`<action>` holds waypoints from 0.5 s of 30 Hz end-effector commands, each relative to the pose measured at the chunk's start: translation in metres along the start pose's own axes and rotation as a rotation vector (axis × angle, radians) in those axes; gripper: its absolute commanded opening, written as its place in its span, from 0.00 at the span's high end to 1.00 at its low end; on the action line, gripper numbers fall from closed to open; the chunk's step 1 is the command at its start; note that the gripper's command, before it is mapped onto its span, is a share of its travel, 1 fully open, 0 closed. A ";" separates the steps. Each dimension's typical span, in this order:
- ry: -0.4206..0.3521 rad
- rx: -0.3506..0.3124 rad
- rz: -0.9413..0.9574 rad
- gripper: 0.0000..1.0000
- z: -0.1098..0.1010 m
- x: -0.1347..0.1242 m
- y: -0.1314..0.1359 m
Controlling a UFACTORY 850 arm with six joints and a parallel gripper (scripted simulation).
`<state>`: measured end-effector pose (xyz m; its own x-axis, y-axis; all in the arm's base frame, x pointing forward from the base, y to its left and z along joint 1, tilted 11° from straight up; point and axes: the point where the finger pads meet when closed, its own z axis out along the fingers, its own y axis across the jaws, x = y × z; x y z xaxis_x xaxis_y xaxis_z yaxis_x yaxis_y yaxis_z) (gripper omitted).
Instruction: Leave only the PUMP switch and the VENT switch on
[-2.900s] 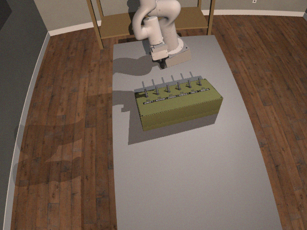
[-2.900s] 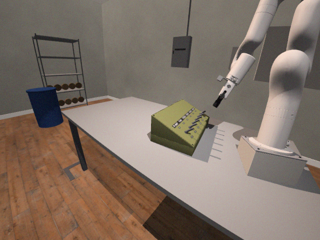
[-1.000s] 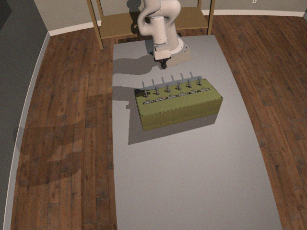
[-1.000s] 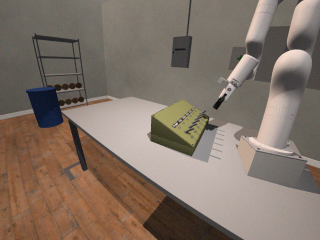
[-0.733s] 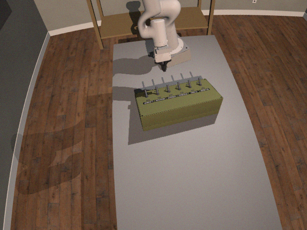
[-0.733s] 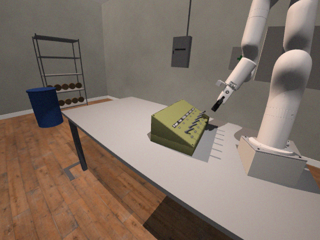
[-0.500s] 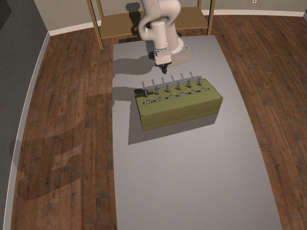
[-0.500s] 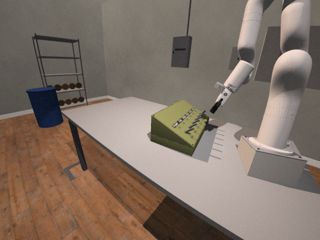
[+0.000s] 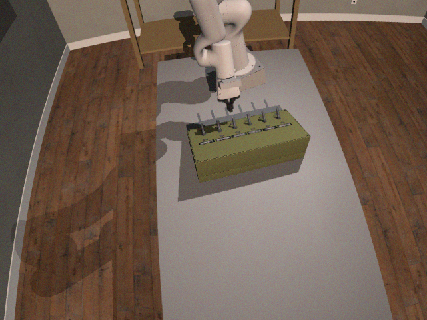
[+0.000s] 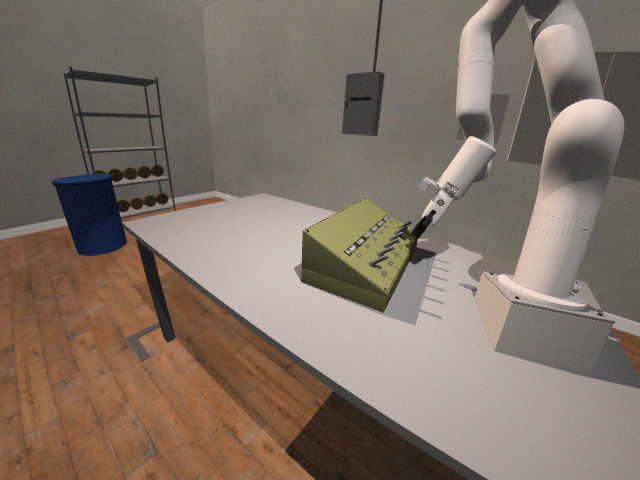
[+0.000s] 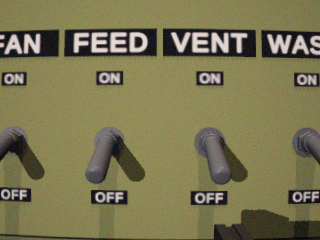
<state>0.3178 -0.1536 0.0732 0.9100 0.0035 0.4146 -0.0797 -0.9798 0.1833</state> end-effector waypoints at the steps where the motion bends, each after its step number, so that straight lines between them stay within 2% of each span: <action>1: 0.001 0.000 0.000 1.00 0.012 0.001 0.000; 8: 0.001 0.000 0.000 1.00 0.025 0.001 0.000; 15: 0.001 0.000 0.000 1.00 0.029 0.001 0.000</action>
<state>0.3293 -0.1589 0.0487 0.9100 0.0036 0.4147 -0.0797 -0.9798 0.1833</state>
